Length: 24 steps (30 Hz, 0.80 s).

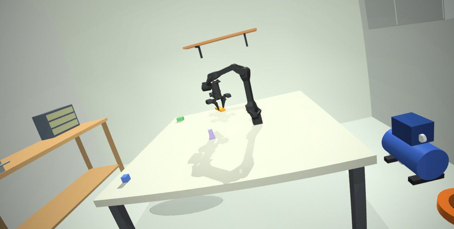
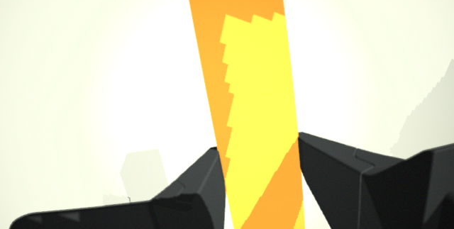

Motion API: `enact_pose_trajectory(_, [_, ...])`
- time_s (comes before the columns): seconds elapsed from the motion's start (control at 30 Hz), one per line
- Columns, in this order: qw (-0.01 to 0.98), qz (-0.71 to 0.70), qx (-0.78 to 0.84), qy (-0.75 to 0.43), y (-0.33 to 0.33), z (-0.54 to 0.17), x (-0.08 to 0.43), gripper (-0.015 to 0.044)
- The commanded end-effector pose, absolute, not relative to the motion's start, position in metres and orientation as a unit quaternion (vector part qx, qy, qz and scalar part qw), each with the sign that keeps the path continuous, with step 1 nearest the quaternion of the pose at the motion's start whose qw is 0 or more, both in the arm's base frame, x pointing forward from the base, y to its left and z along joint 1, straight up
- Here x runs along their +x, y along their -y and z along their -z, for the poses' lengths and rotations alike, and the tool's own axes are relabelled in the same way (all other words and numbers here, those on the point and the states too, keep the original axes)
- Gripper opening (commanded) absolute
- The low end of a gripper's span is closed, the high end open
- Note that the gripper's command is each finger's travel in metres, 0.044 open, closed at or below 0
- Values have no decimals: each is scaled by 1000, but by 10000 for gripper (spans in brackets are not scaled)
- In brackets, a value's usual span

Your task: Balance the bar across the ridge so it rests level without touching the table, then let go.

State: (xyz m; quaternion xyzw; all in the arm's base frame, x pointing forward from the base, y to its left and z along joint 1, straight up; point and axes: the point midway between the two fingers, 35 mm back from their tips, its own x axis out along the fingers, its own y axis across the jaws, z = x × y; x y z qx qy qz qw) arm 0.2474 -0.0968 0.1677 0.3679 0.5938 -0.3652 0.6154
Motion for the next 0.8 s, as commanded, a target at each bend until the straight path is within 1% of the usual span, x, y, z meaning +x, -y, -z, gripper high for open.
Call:
enact_pose_trajectory(0.0, [611, 371, 375, -590, 87, -169, 257, 0])
enact_pose_trajectory(0.77, [591, 397, 409, -571, 17, -171, 294, 0])
